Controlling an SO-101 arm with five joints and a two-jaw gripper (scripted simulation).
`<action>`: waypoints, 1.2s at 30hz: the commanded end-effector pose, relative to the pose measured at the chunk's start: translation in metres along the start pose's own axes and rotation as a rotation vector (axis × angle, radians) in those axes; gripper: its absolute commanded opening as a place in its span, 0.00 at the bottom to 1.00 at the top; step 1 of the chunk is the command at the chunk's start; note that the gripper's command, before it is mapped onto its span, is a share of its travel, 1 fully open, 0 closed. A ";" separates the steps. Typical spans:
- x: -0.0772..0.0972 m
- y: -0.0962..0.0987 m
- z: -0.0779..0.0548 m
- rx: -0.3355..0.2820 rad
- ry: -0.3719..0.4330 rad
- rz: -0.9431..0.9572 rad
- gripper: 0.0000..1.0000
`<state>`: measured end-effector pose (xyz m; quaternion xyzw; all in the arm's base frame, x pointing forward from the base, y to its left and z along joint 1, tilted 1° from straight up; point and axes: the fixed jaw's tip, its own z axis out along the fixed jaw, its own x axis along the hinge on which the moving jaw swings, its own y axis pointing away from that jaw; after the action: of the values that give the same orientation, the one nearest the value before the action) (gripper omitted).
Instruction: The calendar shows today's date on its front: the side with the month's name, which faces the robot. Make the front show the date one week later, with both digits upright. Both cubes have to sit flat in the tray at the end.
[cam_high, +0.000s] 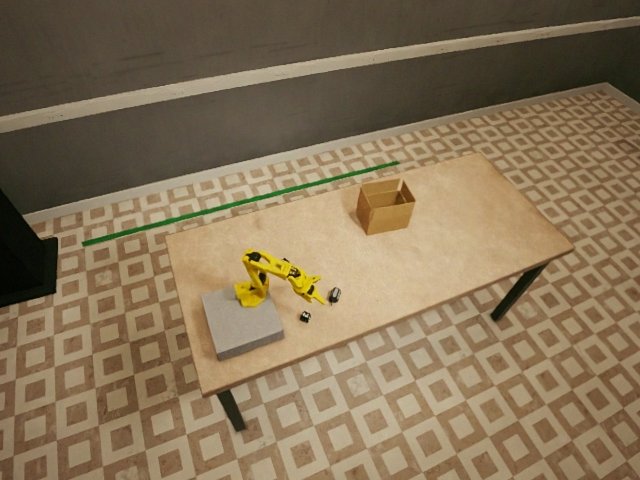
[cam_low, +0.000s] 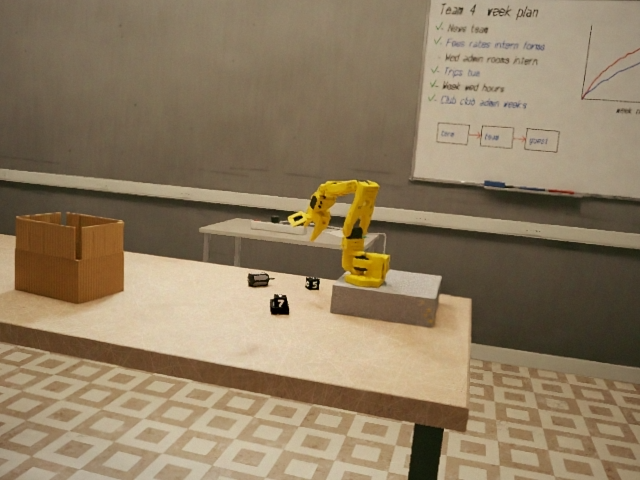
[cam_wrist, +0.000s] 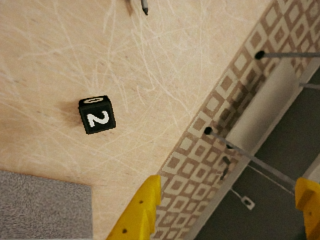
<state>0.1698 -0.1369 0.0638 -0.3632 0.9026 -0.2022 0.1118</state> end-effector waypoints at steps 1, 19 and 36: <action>0.000 0.016 0.014 -0.097 0.009 0.005 0.35; 0.008 0.076 0.049 -0.458 0.057 0.004 0.35; 0.007 0.082 0.052 -0.490 0.064 0.011 0.35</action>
<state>0.1333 -0.1044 -0.0173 -0.3697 0.9291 0.0086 -0.0057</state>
